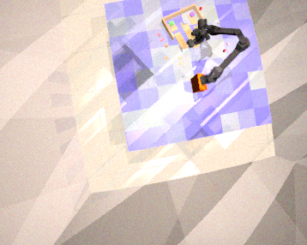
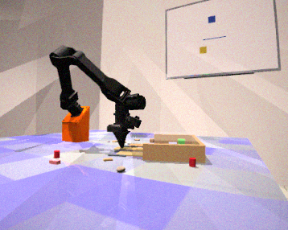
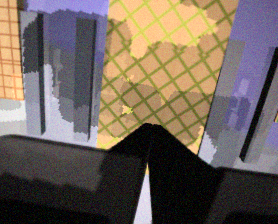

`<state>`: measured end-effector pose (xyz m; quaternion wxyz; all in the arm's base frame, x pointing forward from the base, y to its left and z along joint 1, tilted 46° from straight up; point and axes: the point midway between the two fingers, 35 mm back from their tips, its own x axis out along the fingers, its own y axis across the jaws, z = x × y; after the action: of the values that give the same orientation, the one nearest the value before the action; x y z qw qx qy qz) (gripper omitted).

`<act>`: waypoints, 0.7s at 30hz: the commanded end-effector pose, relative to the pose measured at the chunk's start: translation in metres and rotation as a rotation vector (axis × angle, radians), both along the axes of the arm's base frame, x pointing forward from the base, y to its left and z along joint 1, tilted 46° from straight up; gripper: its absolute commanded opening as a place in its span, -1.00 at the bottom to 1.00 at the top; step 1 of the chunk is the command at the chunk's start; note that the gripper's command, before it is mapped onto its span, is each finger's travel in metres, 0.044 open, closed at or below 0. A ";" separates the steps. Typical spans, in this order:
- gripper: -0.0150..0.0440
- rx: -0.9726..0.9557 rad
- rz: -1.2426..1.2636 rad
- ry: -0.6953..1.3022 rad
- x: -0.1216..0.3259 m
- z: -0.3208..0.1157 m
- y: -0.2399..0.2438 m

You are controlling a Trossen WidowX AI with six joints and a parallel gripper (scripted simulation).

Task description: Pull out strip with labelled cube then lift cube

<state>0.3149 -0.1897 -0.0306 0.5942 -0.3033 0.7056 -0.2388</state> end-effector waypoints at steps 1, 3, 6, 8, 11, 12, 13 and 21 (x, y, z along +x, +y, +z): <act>-0.49 0.004 -0.010 0.015 -0.012 -0.001 -0.003; -0.49 0.004 -0.010 0.015 -0.015 -0.001 -0.003; -0.49 0.004 -0.010 0.015 -0.019 0.000 -0.004; -0.49 0.004 -0.010 0.015 -0.022 0.000 -0.004; -0.49 0.004 -0.010 0.015 -0.026 0.001 -0.004; -0.49 0.004 -0.010 0.016 -0.028 0.001 -0.004; -0.49 0.004 -0.010 0.016 -0.029 0.002 -0.004; -0.49 0.004 -0.010 0.016 -0.042 0.004 -0.004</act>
<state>0.2844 -0.1906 -0.0246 0.5949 -0.3045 0.7049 -0.2376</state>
